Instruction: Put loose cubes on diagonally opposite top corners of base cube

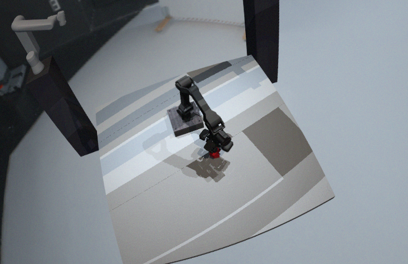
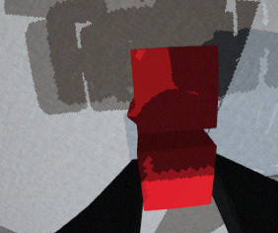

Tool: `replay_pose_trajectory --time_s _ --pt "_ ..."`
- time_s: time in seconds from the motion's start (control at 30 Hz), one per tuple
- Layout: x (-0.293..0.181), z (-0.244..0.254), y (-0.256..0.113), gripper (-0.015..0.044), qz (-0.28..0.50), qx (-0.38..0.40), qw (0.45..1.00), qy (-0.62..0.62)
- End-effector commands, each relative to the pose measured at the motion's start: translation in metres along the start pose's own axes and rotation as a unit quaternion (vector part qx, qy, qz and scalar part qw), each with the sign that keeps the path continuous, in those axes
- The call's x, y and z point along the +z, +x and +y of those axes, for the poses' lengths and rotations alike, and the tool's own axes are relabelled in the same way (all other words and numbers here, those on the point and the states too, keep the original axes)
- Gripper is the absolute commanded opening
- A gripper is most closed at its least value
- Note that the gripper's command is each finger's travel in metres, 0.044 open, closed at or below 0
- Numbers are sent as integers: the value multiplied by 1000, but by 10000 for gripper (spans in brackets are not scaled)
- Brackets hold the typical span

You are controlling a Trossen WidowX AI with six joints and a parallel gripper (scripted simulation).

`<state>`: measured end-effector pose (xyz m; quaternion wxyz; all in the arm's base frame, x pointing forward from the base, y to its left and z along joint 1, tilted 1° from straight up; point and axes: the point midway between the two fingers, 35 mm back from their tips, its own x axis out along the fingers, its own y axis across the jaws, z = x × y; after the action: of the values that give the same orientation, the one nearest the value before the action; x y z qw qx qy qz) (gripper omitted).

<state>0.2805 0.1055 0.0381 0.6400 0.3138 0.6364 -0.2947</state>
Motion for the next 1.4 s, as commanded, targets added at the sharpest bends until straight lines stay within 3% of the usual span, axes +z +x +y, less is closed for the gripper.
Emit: replay_pose_trajectory --time_s 0.0,0.53,0.67,1.37 --pt "0 0 1 105 -2 0 1000 -4" --pt "0 0 2 105 -2 0 1000 -4" --pt "0 0 2 205 -2 0 1000 -4" --pt "0 0 -25 205 0 0 1000 0"
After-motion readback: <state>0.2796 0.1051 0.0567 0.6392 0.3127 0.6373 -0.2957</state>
